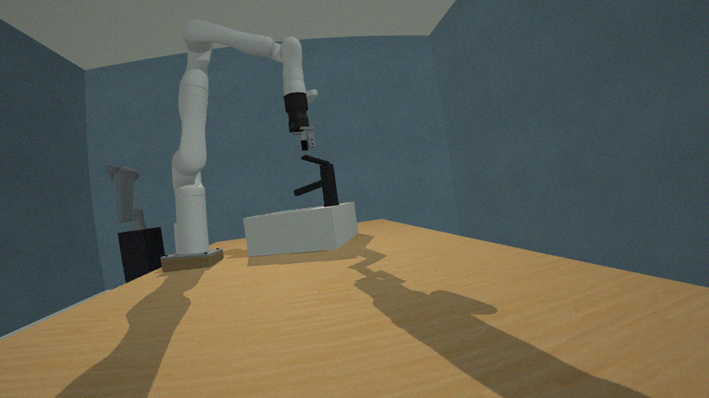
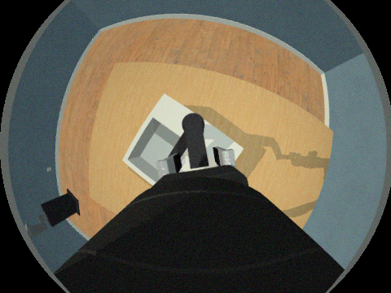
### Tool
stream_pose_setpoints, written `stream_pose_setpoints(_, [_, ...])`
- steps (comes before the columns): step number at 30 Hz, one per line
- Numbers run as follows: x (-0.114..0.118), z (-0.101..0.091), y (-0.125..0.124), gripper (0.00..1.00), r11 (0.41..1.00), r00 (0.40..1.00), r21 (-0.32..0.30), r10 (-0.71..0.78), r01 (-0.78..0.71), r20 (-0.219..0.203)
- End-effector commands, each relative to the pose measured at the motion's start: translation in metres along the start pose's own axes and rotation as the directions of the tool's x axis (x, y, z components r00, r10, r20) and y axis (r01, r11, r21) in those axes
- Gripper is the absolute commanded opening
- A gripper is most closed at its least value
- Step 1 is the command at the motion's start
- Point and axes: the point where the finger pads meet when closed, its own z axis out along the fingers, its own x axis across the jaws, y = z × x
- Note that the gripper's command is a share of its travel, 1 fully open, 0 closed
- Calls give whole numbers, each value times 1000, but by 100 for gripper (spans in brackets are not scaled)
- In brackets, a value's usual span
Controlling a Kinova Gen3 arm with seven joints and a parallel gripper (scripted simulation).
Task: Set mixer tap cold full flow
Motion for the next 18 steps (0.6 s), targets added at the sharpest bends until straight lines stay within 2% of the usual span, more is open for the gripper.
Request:
stream_pose_setpoints(1, [0, 5, 1, 100, 1000, 1000, -4, 1, -1, 0])
stream_pose_setpoints(18, [0, 18, 1, 100, 1000, 1000, -4, 1, -1, 0])
